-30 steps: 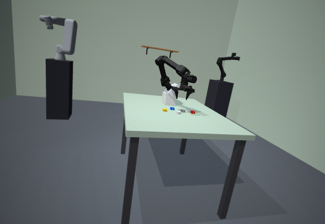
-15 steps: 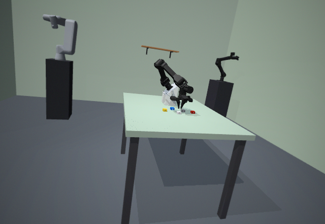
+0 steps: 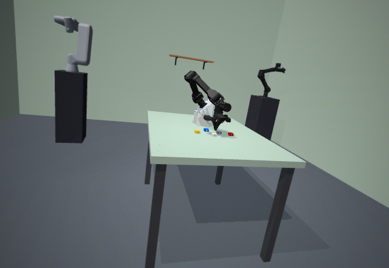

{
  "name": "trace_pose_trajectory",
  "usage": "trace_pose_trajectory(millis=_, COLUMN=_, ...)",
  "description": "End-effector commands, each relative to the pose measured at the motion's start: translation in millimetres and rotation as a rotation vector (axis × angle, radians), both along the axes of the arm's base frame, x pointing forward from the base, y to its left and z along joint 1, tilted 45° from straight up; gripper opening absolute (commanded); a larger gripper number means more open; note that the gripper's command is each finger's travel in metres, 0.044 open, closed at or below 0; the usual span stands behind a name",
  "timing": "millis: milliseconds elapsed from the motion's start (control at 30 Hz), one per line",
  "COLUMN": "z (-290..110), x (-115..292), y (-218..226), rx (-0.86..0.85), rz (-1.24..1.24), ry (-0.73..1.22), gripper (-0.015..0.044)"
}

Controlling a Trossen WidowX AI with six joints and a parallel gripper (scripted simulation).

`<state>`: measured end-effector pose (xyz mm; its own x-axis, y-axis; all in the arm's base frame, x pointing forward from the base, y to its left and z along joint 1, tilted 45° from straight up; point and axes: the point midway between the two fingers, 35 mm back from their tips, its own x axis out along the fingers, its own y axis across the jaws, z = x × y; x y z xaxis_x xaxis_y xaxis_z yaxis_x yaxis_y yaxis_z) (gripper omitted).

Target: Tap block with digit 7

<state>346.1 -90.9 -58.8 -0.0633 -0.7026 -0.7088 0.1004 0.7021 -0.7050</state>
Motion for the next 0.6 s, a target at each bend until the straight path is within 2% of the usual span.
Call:
trace_pose_trajectory(millis=0, z=-4, x=-2, y=-4, rx=-0.005, rz=0.003, ry=0.007, gripper=0.002)
trace_pose_trajectory(millis=567, z=-19, x=-4, y=-19, rx=-0.006, rz=0.003, ry=0.008, gripper=0.002)
